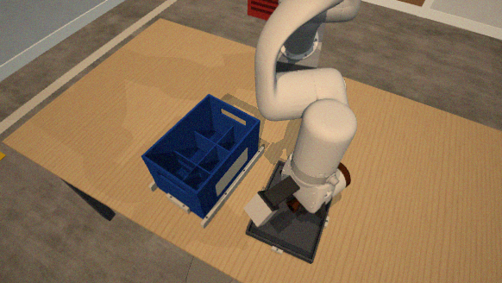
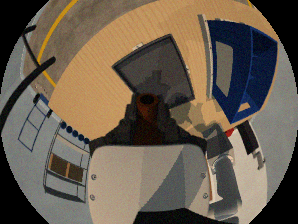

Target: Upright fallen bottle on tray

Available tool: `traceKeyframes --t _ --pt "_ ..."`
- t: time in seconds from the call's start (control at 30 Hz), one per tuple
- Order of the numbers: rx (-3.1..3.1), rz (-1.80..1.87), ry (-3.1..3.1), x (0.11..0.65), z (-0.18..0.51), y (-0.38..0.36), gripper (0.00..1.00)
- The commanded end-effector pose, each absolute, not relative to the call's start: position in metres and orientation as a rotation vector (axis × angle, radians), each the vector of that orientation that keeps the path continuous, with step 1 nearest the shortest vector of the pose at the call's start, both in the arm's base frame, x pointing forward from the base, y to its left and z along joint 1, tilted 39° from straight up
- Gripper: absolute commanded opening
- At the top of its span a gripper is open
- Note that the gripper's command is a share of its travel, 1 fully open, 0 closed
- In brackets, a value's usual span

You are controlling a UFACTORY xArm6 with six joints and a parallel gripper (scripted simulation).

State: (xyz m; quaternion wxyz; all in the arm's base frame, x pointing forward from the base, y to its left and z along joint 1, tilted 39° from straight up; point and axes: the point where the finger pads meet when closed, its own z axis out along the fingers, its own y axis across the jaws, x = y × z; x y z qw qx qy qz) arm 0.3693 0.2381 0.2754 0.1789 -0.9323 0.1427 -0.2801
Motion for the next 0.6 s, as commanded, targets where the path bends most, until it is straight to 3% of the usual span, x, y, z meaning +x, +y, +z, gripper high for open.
traceKeyframes --t 0.0,0.57 --pt "-2.609 -0.779 0.477 0.3696 0.2771 0.2385 0.00" --pt "-2.566 -0.748 0.594 0.3696 0.2771 0.2385 0.00"
